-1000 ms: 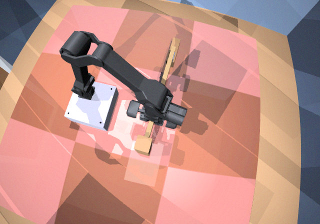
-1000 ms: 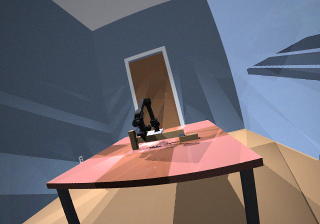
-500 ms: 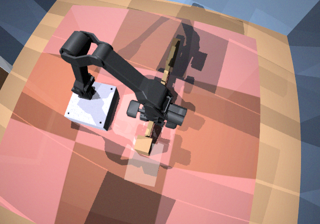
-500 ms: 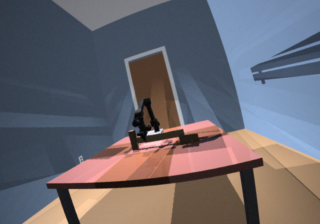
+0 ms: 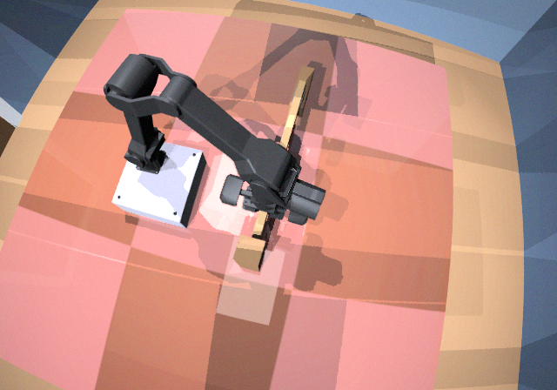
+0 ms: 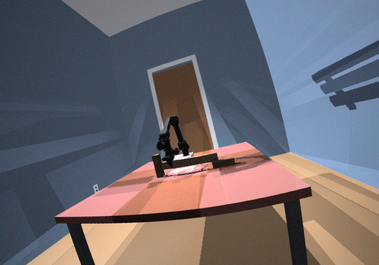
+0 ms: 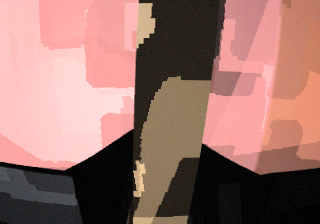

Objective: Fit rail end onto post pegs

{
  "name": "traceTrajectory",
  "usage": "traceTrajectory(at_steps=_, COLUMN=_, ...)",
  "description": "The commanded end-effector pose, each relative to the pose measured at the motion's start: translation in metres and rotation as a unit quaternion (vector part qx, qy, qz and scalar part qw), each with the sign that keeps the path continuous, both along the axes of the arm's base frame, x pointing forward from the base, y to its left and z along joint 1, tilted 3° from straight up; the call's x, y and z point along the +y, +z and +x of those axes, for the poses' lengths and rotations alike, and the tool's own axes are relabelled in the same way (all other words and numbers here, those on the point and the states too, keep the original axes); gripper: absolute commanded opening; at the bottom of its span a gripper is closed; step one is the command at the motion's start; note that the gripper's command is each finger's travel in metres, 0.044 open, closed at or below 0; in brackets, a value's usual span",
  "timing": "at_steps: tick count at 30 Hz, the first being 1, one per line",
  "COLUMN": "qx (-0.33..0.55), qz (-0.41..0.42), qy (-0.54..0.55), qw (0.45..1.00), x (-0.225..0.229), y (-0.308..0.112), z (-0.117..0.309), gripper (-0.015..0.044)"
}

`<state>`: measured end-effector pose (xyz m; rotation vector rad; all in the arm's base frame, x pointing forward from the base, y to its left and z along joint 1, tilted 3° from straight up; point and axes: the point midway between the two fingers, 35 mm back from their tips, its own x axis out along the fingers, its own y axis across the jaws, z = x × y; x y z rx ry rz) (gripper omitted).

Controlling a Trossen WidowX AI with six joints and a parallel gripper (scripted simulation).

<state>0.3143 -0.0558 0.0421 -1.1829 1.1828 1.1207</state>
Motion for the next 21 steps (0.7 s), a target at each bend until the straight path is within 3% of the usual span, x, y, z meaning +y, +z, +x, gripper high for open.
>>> traceTrajectory(at_steps=1, qx=-0.005, qz=-0.005, qy=0.000, qw=1.000, x=-0.0033, y=0.0037, z=0.0019, gripper=0.0000)
traceTrajectory(at_steps=21, qx=-0.005, qz=-0.005, qy=0.000, qw=1.000, x=-0.0085, y=0.0024, z=0.0016, gripper=0.0000)
